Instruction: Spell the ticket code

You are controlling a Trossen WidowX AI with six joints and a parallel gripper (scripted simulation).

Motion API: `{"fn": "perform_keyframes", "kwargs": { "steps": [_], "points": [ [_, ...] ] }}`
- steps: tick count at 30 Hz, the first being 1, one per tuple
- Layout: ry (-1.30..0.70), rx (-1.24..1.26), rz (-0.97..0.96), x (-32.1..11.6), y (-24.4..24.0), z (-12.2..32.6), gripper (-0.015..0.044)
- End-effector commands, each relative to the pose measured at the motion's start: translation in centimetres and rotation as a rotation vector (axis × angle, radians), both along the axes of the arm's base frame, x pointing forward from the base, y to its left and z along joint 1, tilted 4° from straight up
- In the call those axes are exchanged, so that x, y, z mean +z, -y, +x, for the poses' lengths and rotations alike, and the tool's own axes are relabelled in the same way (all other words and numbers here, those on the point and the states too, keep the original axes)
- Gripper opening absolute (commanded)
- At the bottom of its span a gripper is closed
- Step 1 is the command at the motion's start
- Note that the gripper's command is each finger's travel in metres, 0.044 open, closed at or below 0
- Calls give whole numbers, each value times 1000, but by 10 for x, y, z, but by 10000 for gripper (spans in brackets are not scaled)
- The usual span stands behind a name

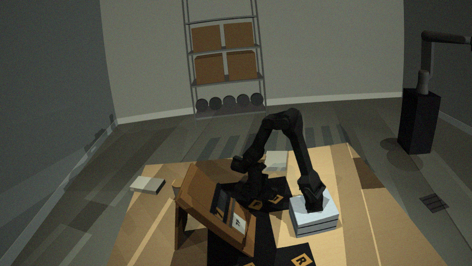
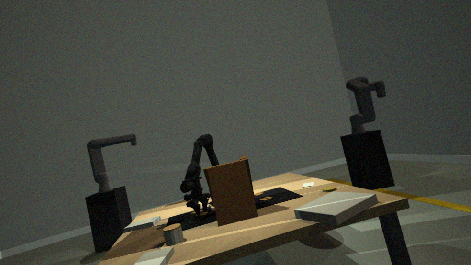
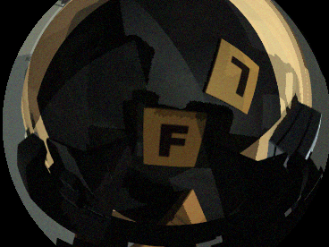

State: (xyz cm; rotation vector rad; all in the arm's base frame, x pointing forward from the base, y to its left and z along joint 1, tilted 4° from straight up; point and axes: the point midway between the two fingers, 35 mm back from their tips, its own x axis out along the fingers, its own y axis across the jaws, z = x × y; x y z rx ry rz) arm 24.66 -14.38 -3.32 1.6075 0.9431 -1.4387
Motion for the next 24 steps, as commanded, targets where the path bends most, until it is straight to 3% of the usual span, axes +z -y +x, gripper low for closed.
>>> {"fn": "perform_keyframes", "kwargs": {
  "steps": [1, 6, 7, 19, 24],
  "points": [
    [-3, -4, -3, -2, 0, 0, 340],
    [-3, -4, -3, -2, 0, 0, 340],
    [-3, -4, -3, -2, 0, 0, 314],
    [-3, -4, -3, -2, 0, -1, 234],
    [-3, -4, -3, 2, -1, -1, 103]
  ]
}}
